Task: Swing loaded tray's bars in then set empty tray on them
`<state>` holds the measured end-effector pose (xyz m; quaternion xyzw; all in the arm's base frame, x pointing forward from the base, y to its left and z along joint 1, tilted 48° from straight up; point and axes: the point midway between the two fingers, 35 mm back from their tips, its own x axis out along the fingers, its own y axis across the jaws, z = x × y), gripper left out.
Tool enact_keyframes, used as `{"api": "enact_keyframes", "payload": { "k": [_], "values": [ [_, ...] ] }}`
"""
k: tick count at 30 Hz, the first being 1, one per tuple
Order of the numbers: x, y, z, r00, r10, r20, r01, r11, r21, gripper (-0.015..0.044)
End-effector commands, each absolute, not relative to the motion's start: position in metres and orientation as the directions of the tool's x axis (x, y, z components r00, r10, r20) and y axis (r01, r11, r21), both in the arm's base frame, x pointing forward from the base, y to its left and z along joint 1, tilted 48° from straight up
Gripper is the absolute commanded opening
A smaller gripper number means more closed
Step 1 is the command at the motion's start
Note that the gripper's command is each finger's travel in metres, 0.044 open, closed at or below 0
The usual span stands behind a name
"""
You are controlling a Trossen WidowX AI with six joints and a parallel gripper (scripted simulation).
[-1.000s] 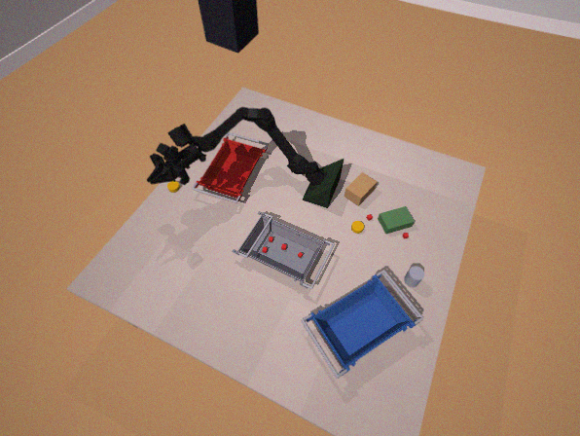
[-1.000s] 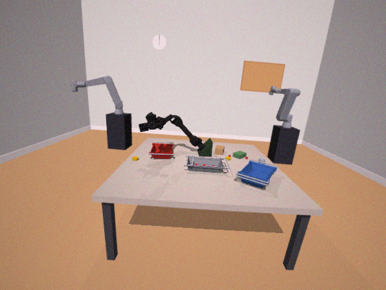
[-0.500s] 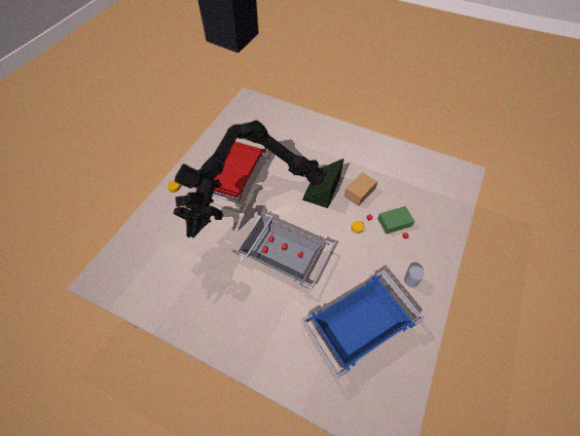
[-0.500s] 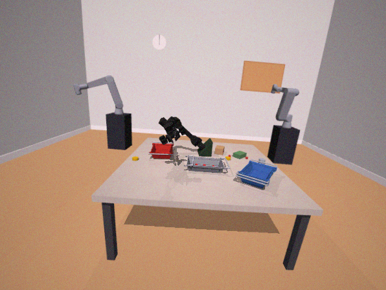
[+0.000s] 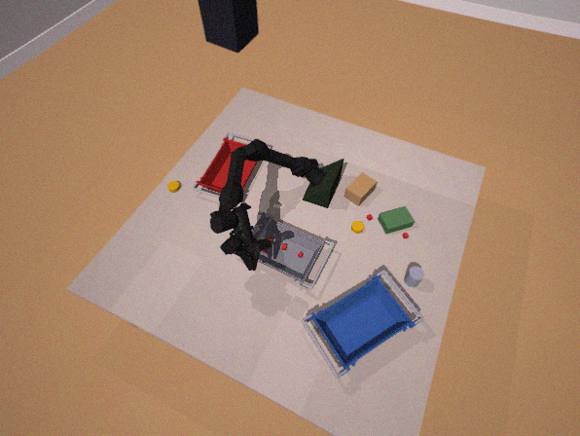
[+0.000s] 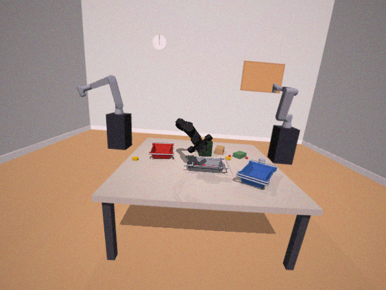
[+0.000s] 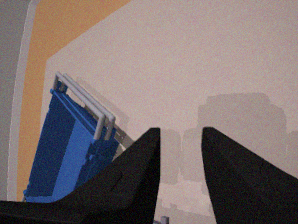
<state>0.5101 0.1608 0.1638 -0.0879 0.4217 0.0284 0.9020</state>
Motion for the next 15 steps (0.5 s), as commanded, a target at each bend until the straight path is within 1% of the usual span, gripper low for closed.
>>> {"api": "enact_keyframes", "payload": {
  "k": [1,5,8,12,15],
  "values": [
    [0.489,0.184,0.102,0.498,-0.128,-0.858,-0.070,0.980,-0.187,0.0086],
    [0.459,0.203,0.050,0.359,-0.259,-0.897,-0.026,0.957,-0.288,0.0086],
    [0.431,0.213,0.016,0.266,-0.379,-0.886,-0.007,0.919,-0.395,0.0086],
    [0.382,0.223,-0.032,0.165,-0.596,-0.786,-0.005,0.796,-0.605,0.0086],
    [0.356,0.226,-0.052,0.151,-0.711,-0.687,-0.017,0.693,-0.721,0.0086]
  ]
}}
